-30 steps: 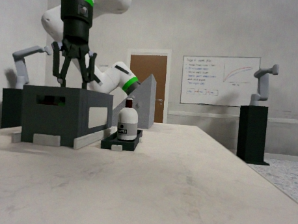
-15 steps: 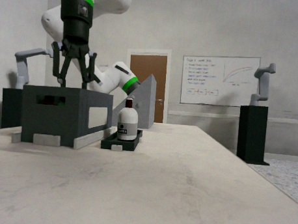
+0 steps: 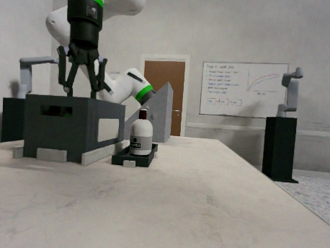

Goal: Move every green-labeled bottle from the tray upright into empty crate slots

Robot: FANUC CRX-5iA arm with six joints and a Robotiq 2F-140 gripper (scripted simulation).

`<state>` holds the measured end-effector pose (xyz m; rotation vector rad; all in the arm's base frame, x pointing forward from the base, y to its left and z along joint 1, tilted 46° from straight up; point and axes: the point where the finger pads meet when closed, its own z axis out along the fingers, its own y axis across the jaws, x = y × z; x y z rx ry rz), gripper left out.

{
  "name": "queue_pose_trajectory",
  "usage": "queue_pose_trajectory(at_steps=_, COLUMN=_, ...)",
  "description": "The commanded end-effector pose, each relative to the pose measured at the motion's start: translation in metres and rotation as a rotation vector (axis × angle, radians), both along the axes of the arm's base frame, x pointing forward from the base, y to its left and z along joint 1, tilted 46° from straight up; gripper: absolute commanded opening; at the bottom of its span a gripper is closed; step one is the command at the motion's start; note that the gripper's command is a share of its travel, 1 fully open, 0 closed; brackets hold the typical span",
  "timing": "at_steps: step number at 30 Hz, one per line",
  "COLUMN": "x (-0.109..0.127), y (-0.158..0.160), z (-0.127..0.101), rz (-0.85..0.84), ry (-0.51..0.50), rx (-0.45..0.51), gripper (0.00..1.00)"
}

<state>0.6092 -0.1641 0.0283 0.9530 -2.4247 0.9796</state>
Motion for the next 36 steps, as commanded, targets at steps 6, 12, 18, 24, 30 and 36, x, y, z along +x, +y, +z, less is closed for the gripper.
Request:
queue_pose_trajectory(at_steps=6, x=0.001, y=0.001, z=0.001, rz=0.002, ry=-0.002, rx=0.0, gripper=0.44)
queue_pose_trajectory(at_steps=12, x=0.001, y=0.001, z=0.001, rz=0.002, ry=-0.002, rx=0.0, gripper=0.44)
queue_pose_trajectory(at_steps=18, x=0.001, y=0.002, z=0.002, rz=0.002, ry=-0.002, rx=0.0, gripper=0.44)
queue_pose_trajectory(at_steps=24, x=0.001, y=0.006, z=0.006, rz=0.002, ry=-0.002, rx=0.0, gripper=0.44)
queue_pose_trajectory(at_steps=30, x=0.002, y=0.014, z=0.013, rz=0.002, ry=-0.002, rx=0.0, gripper=0.44)
queue_pose_trajectory(at_steps=36, x=0.003, y=0.021, z=0.02, rz=0.002, ry=-0.002, rx=0.0, gripper=0.44)
